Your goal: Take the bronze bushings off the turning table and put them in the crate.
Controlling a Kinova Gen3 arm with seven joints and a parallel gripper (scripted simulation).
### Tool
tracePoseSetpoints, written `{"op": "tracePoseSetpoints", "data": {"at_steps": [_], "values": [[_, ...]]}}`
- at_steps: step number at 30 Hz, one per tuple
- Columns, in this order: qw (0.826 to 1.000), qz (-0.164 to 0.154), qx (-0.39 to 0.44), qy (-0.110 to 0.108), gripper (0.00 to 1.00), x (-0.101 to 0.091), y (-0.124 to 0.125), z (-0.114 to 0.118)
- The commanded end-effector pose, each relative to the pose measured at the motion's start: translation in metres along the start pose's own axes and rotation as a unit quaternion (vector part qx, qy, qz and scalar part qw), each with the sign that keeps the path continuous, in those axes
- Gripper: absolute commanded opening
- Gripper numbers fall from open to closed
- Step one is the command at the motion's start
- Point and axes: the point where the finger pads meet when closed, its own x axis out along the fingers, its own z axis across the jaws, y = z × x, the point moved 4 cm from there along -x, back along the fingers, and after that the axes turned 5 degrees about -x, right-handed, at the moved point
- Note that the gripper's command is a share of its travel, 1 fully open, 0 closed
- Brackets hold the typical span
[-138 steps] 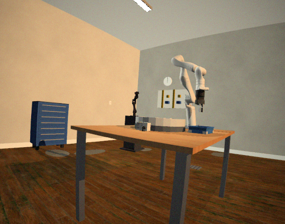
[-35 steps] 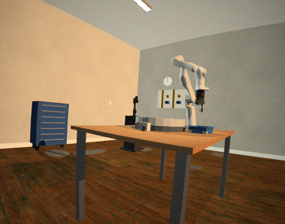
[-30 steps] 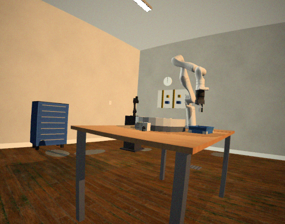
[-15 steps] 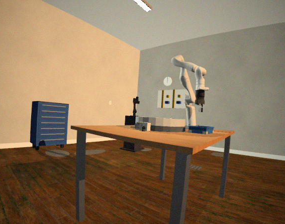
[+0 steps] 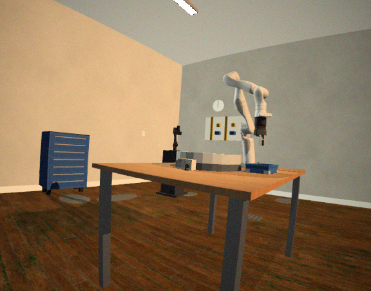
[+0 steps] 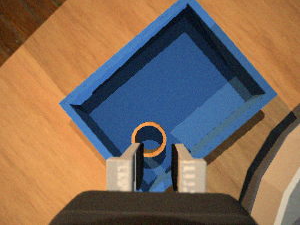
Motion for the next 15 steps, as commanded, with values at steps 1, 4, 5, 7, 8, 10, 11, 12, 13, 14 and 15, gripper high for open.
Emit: {"op": "tracePoseSetpoints", "data": {"at_steps": [1, 4, 5, 7, 8, 10, 11, 12, 13, 14, 15], "values": [[1.000, 0.001, 0.000, 0.000, 0.47, -0.0005, 0.0003, 0.0000], [1.000, 0.001, 0.000, 0.000, 0.47, -0.0005, 0.0003, 0.0000], [1.000, 0.001, 0.000, 0.000, 0.47, -0.0005, 0.0003, 0.0000], [1.000, 0.001, 0.000, 0.000, 0.47, -0.0005, 0.0003, 0.0000], [1.000, 0.001, 0.000, 0.000, 0.47, -0.0005, 0.0003, 0.0000], [1.000, 0.001, 0.000, 0.000, 0.47, -0.0005, 0.0003, 0.0000], [1.000, 0.001, 0.000, 0.000, 0.47, -0.0005, 0.0003, 0.0000], [1.000, 0.001, 0.000, 0.000, 0.47, -0.0005, 0.0003, 0.0000], [1.000, 0.001, 0.000, 0.000, 0.47, -0.0005, 0.0003, 0.0000], [1.000, 0.001, 0.000, 0.000, 0.47, -0.0005, 0.0003, 0.0000], [1.000, 0.001, 0.004, 0.000, 0.45, 0.0003, -0.0086, 0.0061]]}}
